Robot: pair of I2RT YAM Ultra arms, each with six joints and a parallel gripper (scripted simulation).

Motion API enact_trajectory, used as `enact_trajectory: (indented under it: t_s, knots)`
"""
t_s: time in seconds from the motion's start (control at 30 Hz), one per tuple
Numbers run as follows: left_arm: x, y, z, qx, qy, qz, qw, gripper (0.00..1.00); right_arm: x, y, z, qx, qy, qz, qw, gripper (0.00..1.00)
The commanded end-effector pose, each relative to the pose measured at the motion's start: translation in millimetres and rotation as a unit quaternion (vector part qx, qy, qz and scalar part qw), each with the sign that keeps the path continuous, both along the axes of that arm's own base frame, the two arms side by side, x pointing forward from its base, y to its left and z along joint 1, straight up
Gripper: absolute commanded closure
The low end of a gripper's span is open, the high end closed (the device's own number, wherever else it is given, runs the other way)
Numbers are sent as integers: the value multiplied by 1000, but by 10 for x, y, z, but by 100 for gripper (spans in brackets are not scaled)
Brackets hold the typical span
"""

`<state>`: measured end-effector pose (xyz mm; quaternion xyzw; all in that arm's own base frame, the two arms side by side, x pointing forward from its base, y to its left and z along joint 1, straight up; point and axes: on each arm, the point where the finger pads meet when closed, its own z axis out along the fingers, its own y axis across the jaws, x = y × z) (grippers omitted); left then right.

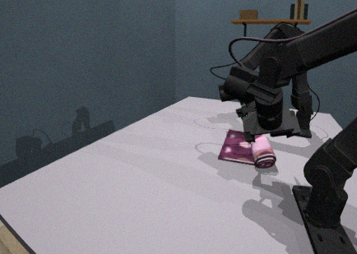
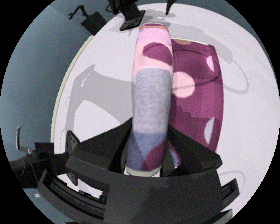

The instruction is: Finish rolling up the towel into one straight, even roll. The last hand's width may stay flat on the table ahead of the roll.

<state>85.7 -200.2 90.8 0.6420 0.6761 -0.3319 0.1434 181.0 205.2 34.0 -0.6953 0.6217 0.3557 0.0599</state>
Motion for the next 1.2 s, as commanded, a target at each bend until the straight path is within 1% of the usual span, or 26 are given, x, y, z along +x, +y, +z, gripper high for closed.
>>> enact_trajectory:
  t_s: [0.0,0.13,0.23,0.27,0.33,0.43,0.57,0.97,1.07,1.17]
  knots:
    - [68,-87,-15,7,-114,46,992,7,-116,-53,63,-17,87,6,996,66]
    - [-4,-142,7,4,-203,48,978,6,-116,-53,73,-31,133,5,991,66]
    - [-47,-175,20,3,-256,49,965,4,-116,-53,79,-39,161,5,986,66]
    - [-59,-184,23,3,-270,49,962,4,-116,-53,81,-41,169,5,985,66]
    - [-59,-184,23,3,-270,49,962,4,-116,-53,81,-41,169,5,985,66]
    - [-82,-201,30,2,-298,49,953,3,-116,-53,85,-47,188,5,981,66]
    - [-86,-205,31,2,-304,49,952,2,-116,-53,88,-51,200,5,978,66]
    - [-52,-172,79,3,-304,54,951,2,-116,-53,-32,-51,201,4,978,66]
    - [-57,-172,30,3,-304,54,951,2,-116,-53,-32,-51,201,4,978,66]
    - [-68,-173,-93,4,-304,55,951,2,-116,-53,-32,-51,201,4,978,66]
